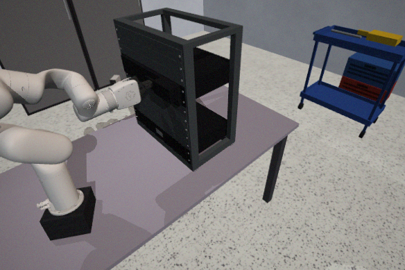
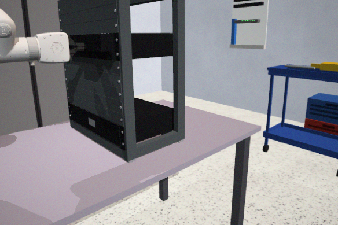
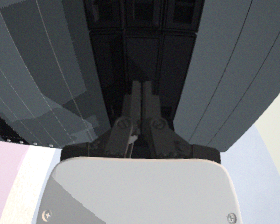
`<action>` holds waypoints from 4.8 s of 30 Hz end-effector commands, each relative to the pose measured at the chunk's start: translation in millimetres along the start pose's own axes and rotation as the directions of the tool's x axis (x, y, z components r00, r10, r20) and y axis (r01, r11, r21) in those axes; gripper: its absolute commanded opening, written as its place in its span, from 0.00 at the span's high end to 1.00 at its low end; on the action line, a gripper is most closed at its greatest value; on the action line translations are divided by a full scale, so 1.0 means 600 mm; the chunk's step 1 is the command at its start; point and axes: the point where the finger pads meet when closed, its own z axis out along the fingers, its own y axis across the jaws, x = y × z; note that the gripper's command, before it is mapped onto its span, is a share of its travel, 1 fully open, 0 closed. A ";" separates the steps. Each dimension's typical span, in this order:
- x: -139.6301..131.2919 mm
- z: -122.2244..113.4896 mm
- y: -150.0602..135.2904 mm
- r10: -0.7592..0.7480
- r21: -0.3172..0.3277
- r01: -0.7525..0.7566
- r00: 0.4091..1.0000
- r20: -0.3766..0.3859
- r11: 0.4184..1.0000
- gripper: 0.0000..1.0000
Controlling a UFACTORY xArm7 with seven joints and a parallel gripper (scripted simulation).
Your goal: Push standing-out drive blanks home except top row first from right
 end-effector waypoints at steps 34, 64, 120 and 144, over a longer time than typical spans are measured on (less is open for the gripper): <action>-0.001 0.011 0.003 0.000 -0.003 0.000 1.000 0.001 1.000 1.00; -0.001 0.020 0.003 0.000 -0.003 0.000 1.000 0.001 1.000 1.00; -0.057 -0.143 0.000 0.000 -0.003 0.000 1.000 0.001 1.000 1.00; -0.101 -0.144 -0.001 0.000 -0.003 0.000 1.000 0.001 1.000 1.00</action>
